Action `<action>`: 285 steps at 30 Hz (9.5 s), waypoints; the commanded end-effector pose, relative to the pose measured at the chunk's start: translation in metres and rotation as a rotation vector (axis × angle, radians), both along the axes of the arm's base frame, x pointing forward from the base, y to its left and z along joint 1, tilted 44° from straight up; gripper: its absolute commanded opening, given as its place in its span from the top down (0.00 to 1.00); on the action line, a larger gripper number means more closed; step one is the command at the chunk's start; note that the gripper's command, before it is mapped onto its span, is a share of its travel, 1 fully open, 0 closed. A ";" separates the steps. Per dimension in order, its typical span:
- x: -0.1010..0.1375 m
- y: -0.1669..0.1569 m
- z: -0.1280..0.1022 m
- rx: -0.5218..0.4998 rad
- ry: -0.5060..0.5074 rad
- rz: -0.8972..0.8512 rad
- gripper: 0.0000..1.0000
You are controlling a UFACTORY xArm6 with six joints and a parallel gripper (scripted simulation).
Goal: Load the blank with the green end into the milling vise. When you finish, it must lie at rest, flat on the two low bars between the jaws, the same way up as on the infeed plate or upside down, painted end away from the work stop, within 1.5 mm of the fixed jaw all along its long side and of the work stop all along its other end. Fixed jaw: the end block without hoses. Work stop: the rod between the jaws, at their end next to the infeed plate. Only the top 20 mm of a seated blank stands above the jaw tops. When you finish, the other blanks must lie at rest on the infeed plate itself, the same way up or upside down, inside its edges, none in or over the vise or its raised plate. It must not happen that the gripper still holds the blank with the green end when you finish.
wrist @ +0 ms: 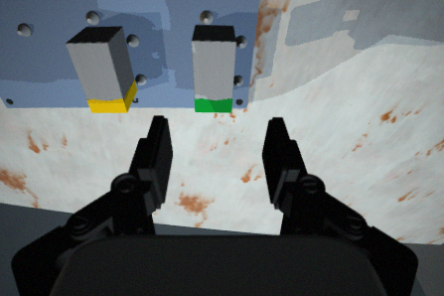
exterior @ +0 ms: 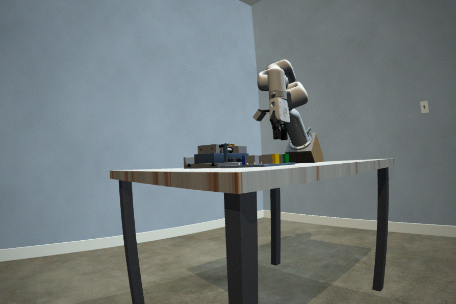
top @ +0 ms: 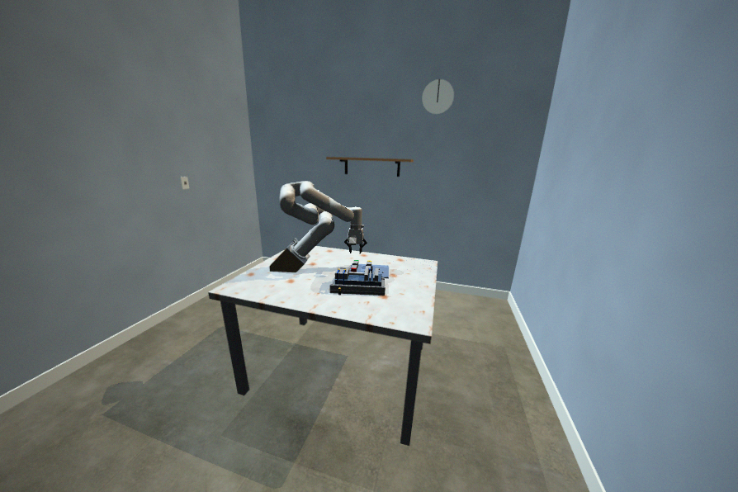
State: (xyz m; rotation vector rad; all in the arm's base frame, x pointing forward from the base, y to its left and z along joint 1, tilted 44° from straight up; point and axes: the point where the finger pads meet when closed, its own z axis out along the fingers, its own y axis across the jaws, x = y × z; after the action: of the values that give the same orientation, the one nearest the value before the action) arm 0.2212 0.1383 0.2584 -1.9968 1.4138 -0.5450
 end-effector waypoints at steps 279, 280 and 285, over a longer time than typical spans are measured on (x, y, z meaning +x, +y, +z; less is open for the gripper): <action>0.051 0.017 -0.050 0.001 -0.002 0.000 1.00; 0.051 0.017 -0.050 0.001 -0.002 0.000 1.00; 0.051 0.017 -0.050 0.001 -0.002 0.000 1.00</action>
State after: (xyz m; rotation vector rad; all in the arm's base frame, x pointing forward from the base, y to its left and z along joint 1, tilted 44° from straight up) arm 0.2720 0.1547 0.2076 -1.9972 1.4140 -0.5449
